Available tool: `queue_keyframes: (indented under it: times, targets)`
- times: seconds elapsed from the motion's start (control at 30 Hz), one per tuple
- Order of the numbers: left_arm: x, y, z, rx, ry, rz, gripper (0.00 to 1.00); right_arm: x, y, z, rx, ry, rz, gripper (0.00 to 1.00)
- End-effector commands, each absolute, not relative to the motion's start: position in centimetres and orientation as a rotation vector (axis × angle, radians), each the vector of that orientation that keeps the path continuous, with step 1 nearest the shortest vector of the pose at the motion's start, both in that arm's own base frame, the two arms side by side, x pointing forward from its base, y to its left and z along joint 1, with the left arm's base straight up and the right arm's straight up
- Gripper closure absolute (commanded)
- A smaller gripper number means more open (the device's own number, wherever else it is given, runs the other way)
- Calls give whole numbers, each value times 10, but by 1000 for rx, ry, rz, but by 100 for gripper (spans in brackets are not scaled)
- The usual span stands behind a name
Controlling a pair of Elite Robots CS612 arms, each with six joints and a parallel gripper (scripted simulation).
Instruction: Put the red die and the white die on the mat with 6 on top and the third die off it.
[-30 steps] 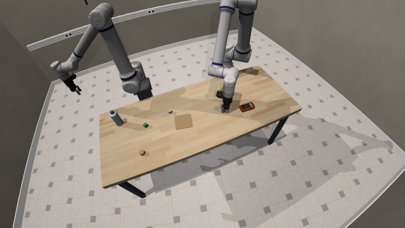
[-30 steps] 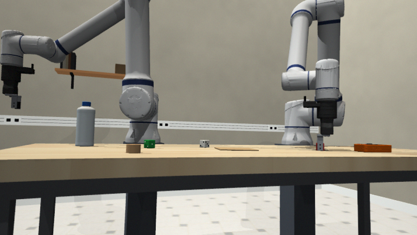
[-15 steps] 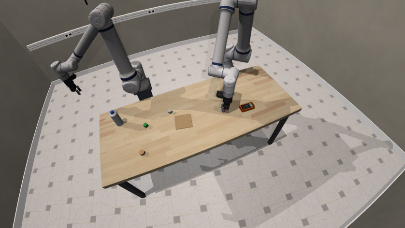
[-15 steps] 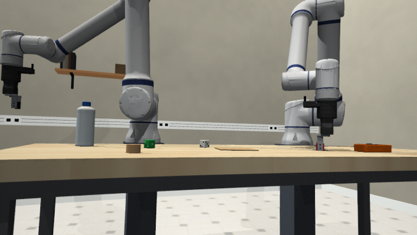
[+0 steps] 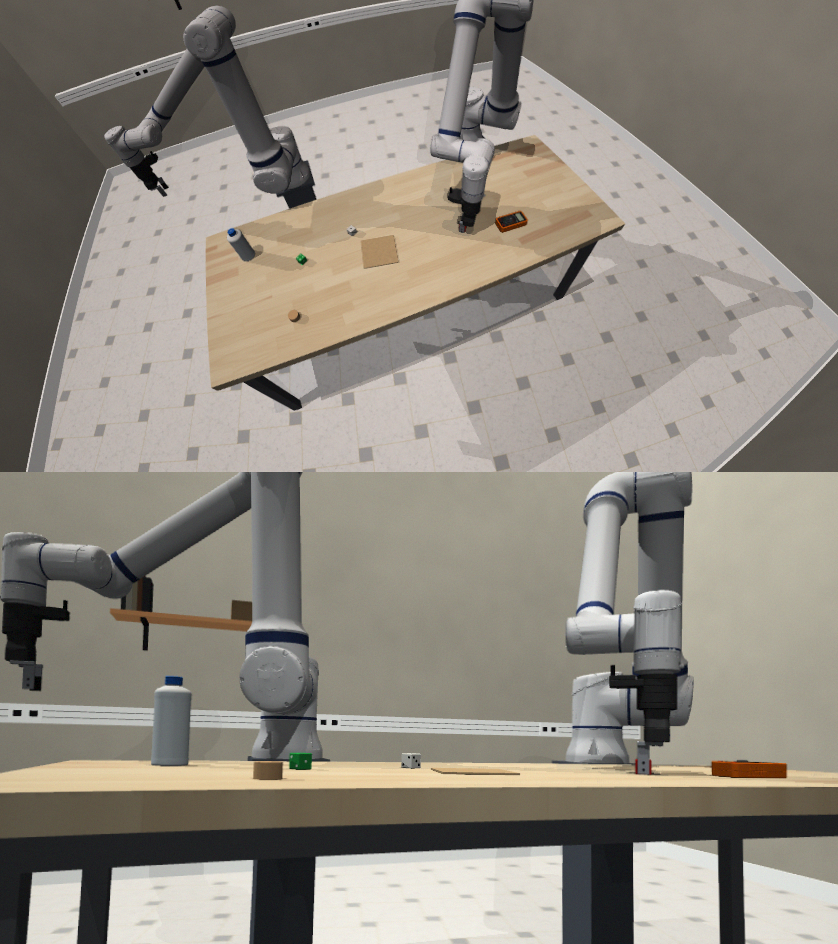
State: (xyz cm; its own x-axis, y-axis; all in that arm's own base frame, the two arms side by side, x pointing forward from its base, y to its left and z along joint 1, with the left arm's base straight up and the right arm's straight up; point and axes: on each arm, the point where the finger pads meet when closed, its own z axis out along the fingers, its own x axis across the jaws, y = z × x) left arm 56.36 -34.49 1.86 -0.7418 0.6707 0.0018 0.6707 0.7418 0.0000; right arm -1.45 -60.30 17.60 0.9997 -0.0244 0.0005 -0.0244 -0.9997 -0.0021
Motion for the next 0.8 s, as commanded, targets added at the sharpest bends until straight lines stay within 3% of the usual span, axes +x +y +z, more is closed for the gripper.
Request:
queue_keyframes:
  times: [0.0, 0.2, 0.47, 0.77]
  targets:
    - [564, -345, 19, -1129, -2932, 0, 43, -15, -604, 177, -3141, 38, 0, 0]
    - [564, -345, 23, -1129, -2932, 0, 43, -15, -604, 177, -3141, 38, 0, 0]
    - [564, -345, 52, -1129, -2932, 0, 43, -15, -604, 177, -3141, 38, 0, 0]
    - [564, -345, 113, -1129, -2932, 0, 43, -15, -604, 177, -3141, 38, 0, 0]
